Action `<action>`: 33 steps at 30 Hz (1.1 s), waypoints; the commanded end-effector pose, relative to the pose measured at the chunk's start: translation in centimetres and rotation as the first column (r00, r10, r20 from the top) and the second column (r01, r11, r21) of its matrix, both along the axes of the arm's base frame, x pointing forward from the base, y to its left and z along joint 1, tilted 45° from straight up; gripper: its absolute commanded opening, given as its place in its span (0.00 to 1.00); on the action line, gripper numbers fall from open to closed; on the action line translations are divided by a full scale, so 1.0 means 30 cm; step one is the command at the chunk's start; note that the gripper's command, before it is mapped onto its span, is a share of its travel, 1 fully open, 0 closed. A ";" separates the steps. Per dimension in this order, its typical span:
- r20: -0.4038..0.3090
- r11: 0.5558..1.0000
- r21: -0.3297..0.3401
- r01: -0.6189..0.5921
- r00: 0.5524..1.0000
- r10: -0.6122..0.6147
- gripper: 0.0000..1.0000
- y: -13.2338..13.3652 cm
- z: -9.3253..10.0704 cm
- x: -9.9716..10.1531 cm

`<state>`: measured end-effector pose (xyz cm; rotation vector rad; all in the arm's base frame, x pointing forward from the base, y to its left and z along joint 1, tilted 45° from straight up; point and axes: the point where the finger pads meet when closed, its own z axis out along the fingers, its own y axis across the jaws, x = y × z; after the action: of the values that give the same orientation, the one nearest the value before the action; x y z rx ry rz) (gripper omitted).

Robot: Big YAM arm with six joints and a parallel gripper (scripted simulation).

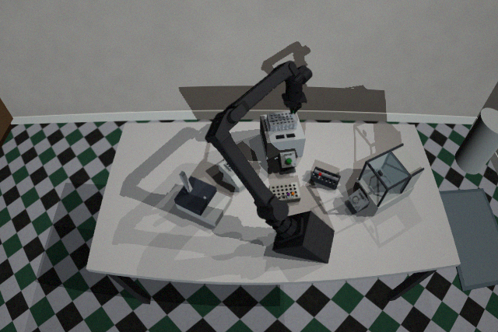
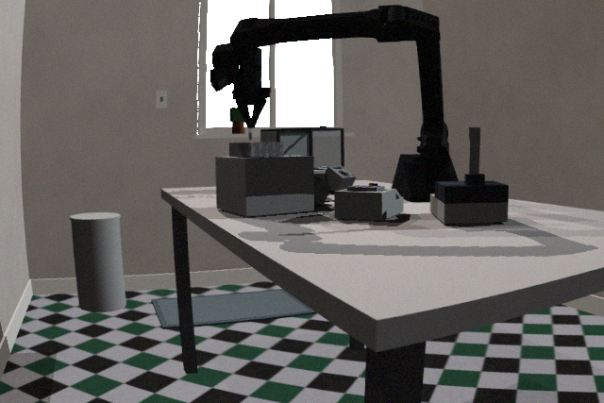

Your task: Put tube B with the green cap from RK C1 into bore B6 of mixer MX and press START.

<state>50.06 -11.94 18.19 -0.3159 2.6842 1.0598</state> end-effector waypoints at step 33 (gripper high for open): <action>0.012 1.000 -0.004 0.011 1.000 -0.011 0.09 -0.043 -0.018 0.010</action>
<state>50.07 -11.95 18.15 -0.3174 2.6839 1.0599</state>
